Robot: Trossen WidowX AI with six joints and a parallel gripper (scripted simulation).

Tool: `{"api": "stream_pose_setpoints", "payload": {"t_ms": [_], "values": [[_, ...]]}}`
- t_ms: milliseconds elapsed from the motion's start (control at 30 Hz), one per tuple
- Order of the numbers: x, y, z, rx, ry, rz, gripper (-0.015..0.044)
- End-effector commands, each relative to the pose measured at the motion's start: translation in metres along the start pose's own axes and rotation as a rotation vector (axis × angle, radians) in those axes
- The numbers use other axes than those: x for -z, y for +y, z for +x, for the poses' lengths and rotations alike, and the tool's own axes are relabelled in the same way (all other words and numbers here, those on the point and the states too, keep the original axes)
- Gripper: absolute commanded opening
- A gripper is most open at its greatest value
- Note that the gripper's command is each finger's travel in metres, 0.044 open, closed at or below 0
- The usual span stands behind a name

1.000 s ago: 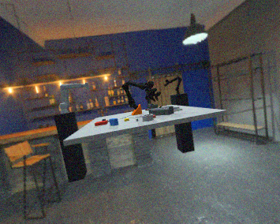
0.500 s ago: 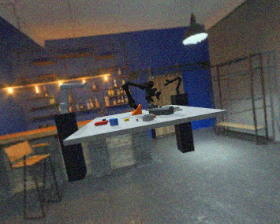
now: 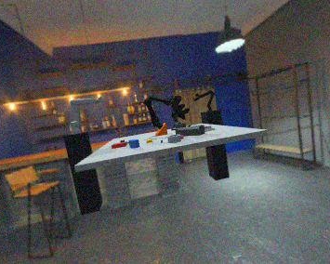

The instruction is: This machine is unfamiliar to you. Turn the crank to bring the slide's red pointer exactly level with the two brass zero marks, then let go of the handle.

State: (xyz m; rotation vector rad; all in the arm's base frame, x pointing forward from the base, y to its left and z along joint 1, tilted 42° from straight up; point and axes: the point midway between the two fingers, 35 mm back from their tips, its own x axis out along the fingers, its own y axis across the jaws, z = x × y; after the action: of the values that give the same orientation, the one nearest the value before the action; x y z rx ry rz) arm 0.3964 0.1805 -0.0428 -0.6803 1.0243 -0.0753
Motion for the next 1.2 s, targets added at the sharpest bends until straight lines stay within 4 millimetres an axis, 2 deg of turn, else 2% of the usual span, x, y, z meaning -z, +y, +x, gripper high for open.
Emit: {"api": "stream_pose_setpoints", "payload": {"t_ms": [0,467,1033,1067,1167], "values": [[0.0000,-0.0001,0.0001,0.000,0.000,0.000,0.0000],[0.0000,0.0000,0.0000,0.000,0.000,0.000,0.0000],[0.0000,0.0000,0.0000,0.000,0.000,0.000,0.0440],[0.0000,0.0000,0.0000,0.000,0.000,0.000,0.0440],[0.0000,0.0000,0.0000,0.000,0.000,0.000,0.0361]]}}
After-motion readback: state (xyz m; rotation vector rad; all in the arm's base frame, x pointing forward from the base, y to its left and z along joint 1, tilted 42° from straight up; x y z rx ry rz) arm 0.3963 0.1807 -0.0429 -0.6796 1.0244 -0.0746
